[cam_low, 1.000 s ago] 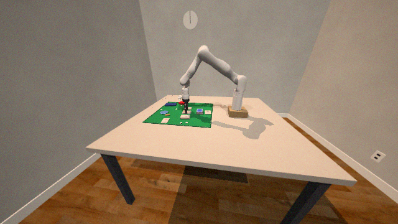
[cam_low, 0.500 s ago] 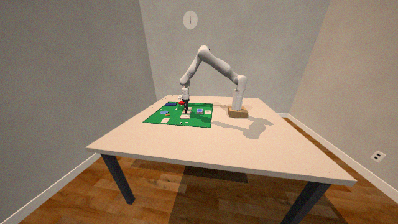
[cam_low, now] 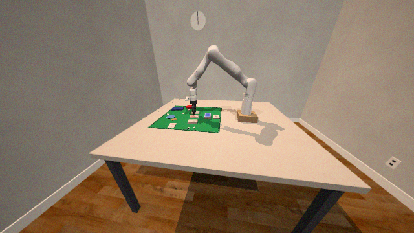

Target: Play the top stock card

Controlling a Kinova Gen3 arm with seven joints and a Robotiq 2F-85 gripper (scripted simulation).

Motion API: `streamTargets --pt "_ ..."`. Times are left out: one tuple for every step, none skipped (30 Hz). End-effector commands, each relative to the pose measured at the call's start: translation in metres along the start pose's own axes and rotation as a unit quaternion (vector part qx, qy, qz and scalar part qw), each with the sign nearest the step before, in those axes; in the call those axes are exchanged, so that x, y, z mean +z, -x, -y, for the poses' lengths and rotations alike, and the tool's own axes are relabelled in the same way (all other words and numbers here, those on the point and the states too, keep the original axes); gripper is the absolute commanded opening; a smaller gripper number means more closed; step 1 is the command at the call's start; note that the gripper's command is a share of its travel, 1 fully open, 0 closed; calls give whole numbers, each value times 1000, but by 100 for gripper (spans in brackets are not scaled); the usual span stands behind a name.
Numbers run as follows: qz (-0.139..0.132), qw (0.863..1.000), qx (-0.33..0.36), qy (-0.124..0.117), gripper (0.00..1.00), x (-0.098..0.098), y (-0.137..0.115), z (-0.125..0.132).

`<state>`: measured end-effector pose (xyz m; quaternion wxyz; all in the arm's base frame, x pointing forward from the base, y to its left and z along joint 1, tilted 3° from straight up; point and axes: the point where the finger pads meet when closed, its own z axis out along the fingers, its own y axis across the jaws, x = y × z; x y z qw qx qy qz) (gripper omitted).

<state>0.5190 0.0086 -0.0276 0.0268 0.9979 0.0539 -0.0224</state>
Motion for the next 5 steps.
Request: streamTargets --pt "-9 1000 -2 -2 85 -19 -5 3" --pt "-9 1000 -2 -2 85 -25 -5 3" --pt "-9 1000 -2 -2 85 -30 -5 3" --pt "-9 1000 -2 -2 85 -30 -5 3" --pt "-9 1000 -2 -2 85 -30 -5 3"
